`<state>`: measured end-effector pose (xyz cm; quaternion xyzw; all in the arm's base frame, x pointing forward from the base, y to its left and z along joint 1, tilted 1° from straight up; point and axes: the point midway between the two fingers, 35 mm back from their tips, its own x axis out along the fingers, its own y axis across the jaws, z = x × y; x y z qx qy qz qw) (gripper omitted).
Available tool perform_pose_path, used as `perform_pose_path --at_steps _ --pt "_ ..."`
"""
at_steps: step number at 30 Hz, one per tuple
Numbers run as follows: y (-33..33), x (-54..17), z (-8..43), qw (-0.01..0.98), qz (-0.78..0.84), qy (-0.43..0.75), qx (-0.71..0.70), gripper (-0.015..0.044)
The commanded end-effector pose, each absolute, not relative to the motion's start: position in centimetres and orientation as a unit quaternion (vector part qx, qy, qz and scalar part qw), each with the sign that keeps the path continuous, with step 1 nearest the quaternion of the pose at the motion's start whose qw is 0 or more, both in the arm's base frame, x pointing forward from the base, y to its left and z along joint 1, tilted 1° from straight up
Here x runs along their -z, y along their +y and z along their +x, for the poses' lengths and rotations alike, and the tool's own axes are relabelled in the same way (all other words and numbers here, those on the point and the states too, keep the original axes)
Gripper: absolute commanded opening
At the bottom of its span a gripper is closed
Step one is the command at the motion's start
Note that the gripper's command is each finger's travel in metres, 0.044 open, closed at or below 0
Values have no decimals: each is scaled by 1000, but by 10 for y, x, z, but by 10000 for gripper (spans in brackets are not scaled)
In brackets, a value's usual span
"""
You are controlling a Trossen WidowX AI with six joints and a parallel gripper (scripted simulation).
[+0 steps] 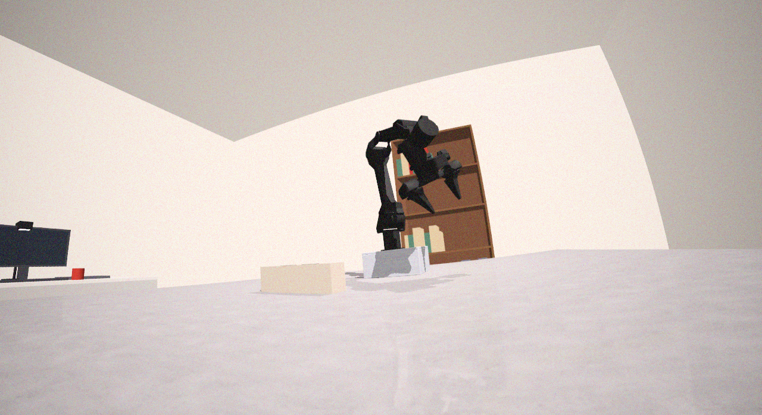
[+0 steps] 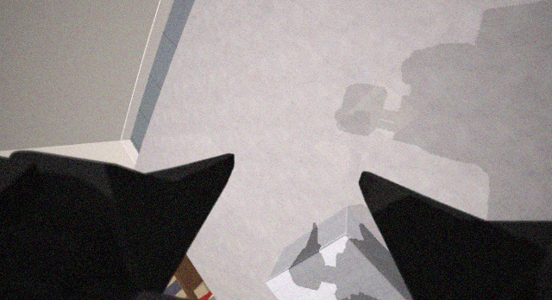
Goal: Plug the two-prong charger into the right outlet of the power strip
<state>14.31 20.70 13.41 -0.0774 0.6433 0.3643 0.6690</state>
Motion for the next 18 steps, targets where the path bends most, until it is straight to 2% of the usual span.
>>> perform_pose_path --at_steps 1,18 --pt "200 -129 155 675 -92 635 -363 440" --pt "158 -110 208 697 -159 604 -352 440"
